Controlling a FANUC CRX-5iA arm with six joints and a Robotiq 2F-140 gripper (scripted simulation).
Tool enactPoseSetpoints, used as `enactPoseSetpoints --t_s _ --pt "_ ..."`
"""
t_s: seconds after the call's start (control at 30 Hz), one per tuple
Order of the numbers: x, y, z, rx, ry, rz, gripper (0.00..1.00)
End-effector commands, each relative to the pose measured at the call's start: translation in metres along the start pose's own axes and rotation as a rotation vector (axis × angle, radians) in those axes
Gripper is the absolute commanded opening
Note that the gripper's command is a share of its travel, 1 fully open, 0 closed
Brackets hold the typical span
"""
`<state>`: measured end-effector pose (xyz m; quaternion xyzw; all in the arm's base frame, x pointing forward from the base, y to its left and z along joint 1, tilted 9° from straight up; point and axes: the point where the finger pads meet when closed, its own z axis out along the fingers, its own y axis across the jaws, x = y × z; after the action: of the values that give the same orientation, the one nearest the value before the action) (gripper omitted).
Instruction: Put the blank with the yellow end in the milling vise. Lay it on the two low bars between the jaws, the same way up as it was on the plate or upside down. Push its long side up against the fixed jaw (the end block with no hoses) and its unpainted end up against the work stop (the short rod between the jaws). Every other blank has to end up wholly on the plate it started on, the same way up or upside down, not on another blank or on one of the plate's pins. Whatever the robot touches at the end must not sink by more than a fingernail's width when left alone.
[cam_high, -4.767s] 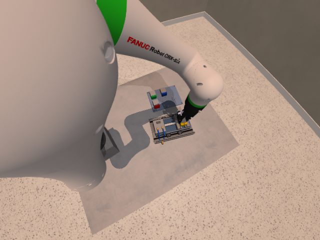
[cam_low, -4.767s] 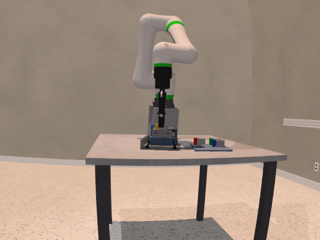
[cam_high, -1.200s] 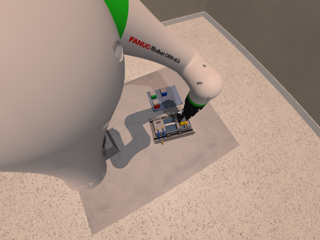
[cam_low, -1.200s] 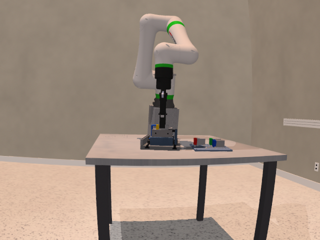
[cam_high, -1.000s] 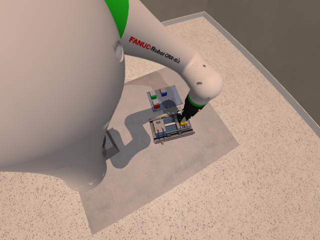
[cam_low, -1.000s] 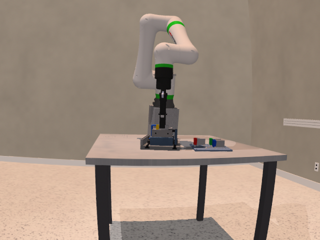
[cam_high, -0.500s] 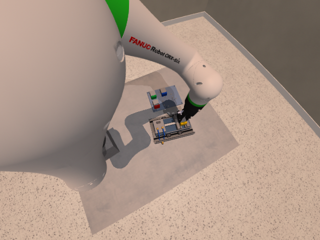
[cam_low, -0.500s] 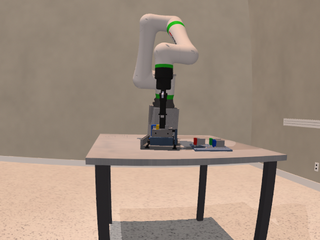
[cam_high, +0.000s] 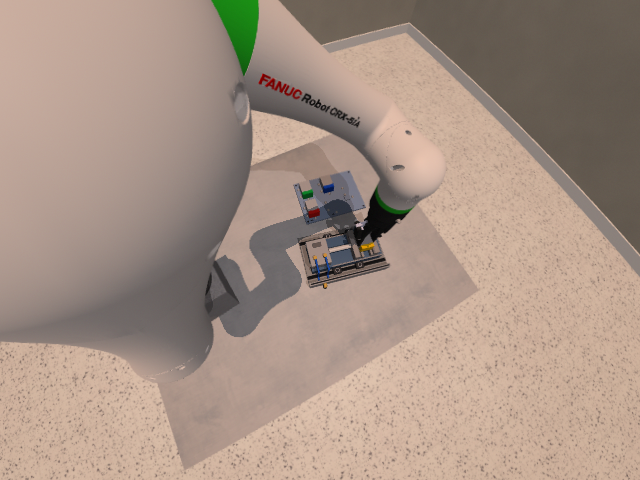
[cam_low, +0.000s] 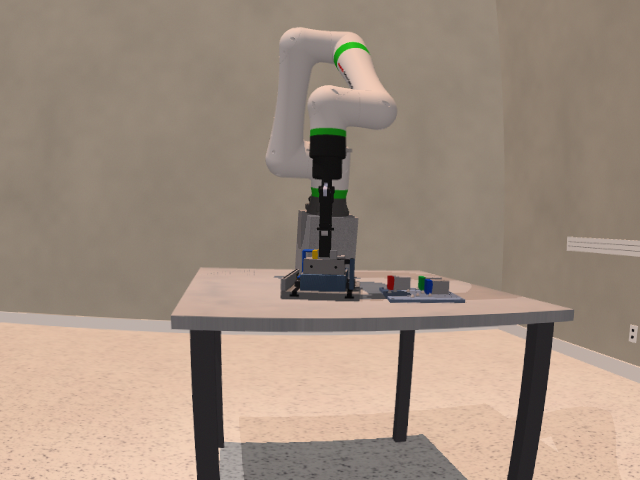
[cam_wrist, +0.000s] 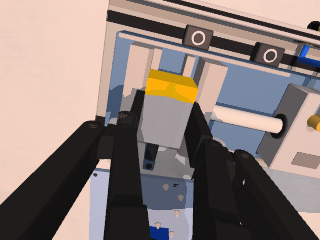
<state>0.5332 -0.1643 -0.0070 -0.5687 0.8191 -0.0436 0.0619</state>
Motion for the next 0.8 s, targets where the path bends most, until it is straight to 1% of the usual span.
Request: enactPoseSetpoints --t_s 0.0,0.73,0.77 --pt "0.0 -0.0008 -0.0007 0.002 0.0 0.0 0.1" --pt "0.0 -0.0008 -0.0006 0.002 0.0 0.0 0.1" --pt "0.0 -0.0008 -0.0005 0.002 0.0 0.0 1.0"
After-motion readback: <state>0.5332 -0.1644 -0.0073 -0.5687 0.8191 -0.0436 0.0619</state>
